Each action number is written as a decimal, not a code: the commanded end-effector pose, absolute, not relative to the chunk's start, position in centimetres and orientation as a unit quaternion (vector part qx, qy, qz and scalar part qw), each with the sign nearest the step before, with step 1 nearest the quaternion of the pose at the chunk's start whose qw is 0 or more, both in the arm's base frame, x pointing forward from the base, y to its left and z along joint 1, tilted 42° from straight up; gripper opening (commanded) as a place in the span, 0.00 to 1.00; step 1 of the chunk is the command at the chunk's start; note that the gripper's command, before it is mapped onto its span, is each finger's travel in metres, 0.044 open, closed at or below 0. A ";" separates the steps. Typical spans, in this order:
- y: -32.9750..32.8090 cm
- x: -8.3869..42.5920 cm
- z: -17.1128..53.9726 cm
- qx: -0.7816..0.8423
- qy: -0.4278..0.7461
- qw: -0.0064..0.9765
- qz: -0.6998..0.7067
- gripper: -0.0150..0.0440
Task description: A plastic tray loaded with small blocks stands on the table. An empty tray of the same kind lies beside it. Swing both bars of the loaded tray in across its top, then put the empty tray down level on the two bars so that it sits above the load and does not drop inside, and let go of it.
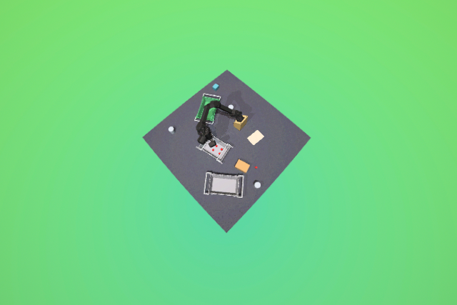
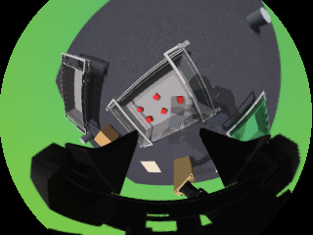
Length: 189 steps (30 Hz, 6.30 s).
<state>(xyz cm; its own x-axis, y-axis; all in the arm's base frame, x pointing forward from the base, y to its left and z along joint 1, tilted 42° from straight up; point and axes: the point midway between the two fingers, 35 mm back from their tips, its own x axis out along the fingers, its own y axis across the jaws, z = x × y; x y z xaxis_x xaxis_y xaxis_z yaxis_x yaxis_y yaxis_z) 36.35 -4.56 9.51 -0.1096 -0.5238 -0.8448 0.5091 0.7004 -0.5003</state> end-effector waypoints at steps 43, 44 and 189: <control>-25.7 2.5 17.6 0.571 -0.126 0.375 -0.720 1.00; -26.0 2.5 17.3 0.571 -0.126 0.375 -0.720 1.00; -19.8 5.9 27.6 0.575 -0.081 0.385 -0.718 0.25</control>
